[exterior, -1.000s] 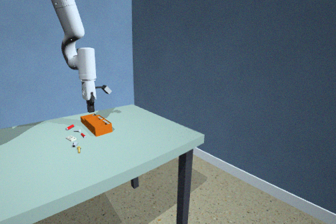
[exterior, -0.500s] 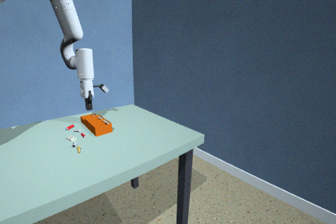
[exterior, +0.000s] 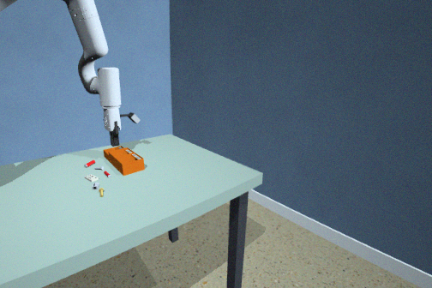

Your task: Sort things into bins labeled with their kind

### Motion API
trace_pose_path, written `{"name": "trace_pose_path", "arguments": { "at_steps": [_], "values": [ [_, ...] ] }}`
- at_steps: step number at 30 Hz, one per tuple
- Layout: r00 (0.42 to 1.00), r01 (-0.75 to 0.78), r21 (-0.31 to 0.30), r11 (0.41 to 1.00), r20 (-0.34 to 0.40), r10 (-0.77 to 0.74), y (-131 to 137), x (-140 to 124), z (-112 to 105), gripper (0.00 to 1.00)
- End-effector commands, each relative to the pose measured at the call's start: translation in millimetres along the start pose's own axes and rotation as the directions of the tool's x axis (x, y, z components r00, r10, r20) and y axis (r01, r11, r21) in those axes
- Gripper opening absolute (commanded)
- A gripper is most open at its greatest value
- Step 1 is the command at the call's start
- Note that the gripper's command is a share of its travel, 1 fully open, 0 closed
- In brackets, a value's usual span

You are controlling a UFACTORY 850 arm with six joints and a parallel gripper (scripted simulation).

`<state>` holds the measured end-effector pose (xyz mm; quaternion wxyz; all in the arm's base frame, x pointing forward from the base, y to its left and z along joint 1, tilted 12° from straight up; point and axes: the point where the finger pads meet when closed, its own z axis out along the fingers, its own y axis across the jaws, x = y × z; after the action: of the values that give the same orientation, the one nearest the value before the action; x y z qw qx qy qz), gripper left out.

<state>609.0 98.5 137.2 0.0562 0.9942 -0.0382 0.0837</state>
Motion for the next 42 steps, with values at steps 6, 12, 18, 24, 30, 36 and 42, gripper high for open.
{"name": "trace_pose_path", "arguments": {
  "at_steps": [6,12,18,24,30,36,42],
  "values": [
    [1.000,0.000,0.000,1.000,-0.002,0.000,0,1,24,0.07],
    [1.000,0.000,0.000,1.000,-0.002,0.000,0,1,37,0.07],
    [1.000,0.000,0.000,1.000,-0.002,0.000,0,1,38,0.07],
    [1.000,0.000,0.000,1.000,-0.002,0.000,0,1,38,0.07],
    [1.000,0.000,0.000,1.000,-0.002,0.000,0,1,38,0.07],
    [1.000,0.000,0.000,1.000,-0.002,0.000,0,1,38,0.07],
    [1.000,0.000,0.000,1.000,-0.002,0.000,0,1,38,0.07]
  ]
}}
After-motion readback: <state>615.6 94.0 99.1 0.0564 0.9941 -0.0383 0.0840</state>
